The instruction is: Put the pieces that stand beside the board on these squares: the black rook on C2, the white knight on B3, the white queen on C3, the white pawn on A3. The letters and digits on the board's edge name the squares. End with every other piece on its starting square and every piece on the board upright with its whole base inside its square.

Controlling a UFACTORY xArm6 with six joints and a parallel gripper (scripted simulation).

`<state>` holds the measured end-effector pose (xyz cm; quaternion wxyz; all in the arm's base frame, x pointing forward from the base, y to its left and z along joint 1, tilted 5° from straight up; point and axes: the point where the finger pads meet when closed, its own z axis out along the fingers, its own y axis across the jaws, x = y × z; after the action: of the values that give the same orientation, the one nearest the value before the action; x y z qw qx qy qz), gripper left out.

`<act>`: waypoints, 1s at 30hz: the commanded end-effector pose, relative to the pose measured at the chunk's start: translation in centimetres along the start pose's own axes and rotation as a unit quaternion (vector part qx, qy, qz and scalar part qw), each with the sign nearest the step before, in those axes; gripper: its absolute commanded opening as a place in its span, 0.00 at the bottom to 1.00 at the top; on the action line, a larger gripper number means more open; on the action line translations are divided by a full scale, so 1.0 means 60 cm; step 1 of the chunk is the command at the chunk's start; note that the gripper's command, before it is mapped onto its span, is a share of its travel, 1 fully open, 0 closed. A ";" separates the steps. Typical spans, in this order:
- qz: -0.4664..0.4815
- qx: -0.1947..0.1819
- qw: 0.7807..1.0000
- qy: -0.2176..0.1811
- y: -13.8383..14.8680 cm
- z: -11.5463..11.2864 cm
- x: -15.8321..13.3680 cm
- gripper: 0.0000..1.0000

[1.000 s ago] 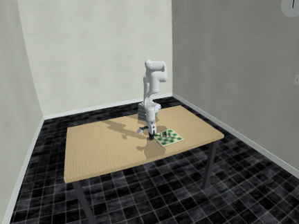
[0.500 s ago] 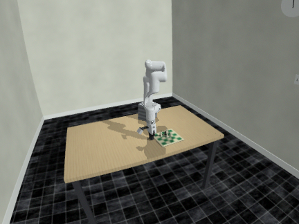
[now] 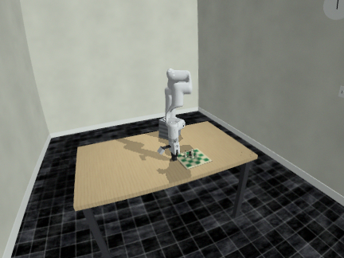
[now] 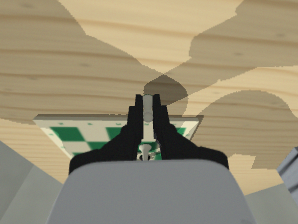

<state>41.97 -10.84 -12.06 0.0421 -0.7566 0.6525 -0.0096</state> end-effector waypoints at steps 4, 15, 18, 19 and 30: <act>0.000 0.002 1.000 0.001 -0.002 -0.025 0.001 0.00; 0.000 0.002 1.000 0.001 -0.002 -0.153 0.001 0.00; 0.000 0.002 1.000 0.001 -0.002 -0.164 0.001 0.00; 0.000 0.002 1.000 0.001 -0.002 -0.165 0.001 0.00; 0.000 0.001 1.000 0.001 -0.005 -0.165 -0.006 0.00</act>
<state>41.23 -11.30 -2.34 0.0418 -0.7564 0.6527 -0.0090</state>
